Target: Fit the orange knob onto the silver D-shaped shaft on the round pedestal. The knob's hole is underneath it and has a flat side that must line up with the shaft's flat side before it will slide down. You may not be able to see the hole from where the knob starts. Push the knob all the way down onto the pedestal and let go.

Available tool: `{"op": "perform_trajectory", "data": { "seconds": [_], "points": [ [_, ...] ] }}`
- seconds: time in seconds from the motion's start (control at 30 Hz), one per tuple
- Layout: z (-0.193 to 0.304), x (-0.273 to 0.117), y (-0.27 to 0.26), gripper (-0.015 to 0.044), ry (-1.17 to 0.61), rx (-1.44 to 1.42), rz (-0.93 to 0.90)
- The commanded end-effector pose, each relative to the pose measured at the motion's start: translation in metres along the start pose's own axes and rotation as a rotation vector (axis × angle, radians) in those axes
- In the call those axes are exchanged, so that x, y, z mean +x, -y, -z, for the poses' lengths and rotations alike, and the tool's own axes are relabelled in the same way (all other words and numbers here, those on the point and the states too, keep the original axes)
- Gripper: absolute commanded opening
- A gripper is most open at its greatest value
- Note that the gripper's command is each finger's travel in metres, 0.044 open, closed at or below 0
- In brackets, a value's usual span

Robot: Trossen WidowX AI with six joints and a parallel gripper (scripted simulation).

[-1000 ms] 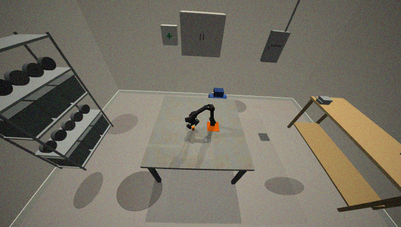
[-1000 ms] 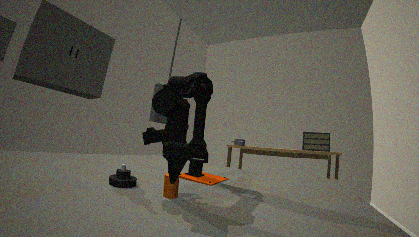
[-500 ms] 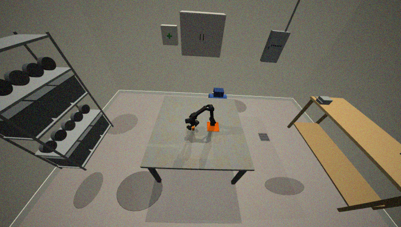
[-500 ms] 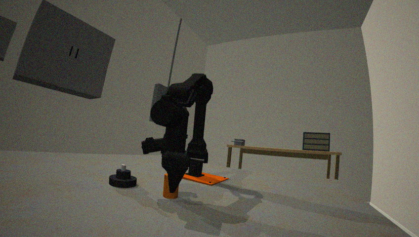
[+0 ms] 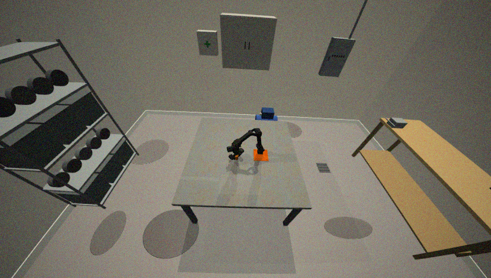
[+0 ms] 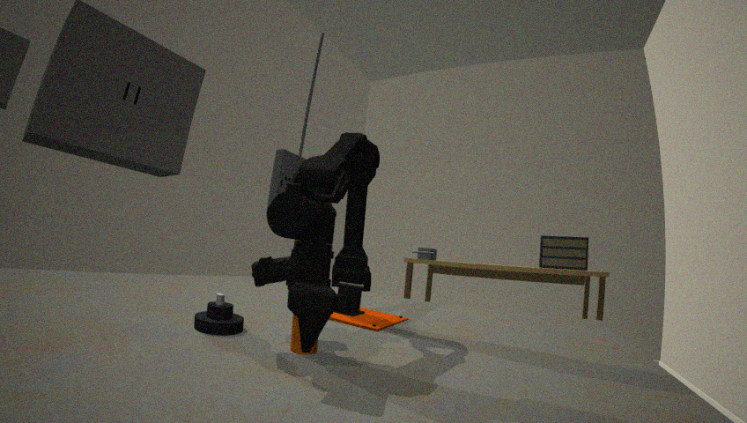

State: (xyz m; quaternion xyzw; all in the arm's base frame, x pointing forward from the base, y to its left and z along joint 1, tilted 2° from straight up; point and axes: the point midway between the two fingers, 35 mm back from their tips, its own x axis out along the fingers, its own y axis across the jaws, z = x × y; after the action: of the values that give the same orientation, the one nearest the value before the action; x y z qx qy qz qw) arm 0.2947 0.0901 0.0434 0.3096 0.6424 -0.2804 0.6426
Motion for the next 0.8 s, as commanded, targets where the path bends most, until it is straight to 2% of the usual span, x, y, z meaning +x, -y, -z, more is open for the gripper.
{"op": "perform_trajectory", "data": {
  "seconds": [0.0,0.07,0.27,0.43,0.77],
  "points": [
    [0.000,0.001,0.001,0.0230,0.003,0.003,0.003],
    [0.000,0.001,0.001,0.0177,0.003,0.003,0.003],
    [0.000,0.001,0.001,0.0138,0.003,0.003,0.003],
    [-0.003,-0.002,-0.002,0.0006,0.015,-0.015,-0.007],
    [-0.007,-0.022,-0.008,0.0000,0.029,-0.036,-0.018]
  ]
}}
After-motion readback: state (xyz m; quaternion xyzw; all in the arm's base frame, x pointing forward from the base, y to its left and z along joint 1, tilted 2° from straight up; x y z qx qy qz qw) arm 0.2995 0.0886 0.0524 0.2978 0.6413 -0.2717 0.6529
